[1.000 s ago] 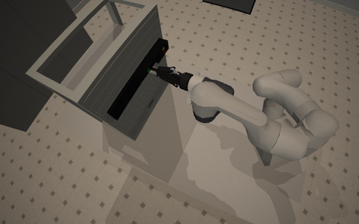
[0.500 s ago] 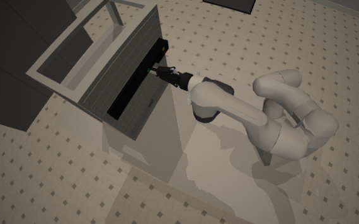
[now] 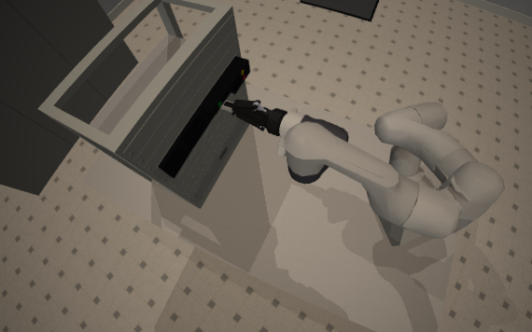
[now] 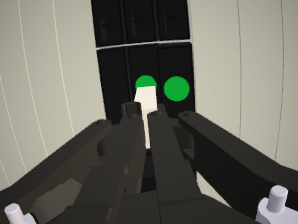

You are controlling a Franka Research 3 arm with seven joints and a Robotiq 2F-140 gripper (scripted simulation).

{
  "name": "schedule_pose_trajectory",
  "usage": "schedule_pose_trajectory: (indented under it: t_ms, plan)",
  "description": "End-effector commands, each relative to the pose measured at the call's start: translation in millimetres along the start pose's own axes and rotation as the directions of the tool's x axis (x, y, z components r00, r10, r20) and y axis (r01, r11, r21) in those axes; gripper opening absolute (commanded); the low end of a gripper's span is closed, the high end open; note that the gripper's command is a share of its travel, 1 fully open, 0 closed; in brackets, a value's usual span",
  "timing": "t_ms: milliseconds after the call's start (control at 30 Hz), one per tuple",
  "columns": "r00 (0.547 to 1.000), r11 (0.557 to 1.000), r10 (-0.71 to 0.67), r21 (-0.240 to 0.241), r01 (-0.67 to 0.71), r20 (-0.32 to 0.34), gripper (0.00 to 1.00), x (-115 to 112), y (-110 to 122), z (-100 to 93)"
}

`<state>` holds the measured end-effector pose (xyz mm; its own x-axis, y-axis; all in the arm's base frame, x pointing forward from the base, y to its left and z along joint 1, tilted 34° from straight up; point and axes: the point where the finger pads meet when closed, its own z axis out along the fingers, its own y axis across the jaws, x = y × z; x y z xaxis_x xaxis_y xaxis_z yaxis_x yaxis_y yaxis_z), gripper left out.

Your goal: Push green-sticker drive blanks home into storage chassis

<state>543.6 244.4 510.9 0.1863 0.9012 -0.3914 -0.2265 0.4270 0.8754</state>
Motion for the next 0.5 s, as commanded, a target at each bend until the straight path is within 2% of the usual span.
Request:
schedule_pose_trajectory:
  t_ms: [0,167,233,467]
  plan:
    - [1.0,0.992,0.002,-0.129,-0.003,-0.013,0.0,6,-1,-11.6]
    - [1.0,0.992,0.002,-0.129,-0.003,-0.013,0.0,7,-4,-40.5]
    - [1.0,0.992,0.002,-0.129,-0.003,-0.013,0.0,7,-4,-40.5]
    - [1.0,0.992,0.002,-0.129,-0.003,-0.013,0.0,7,-8,-70.2]
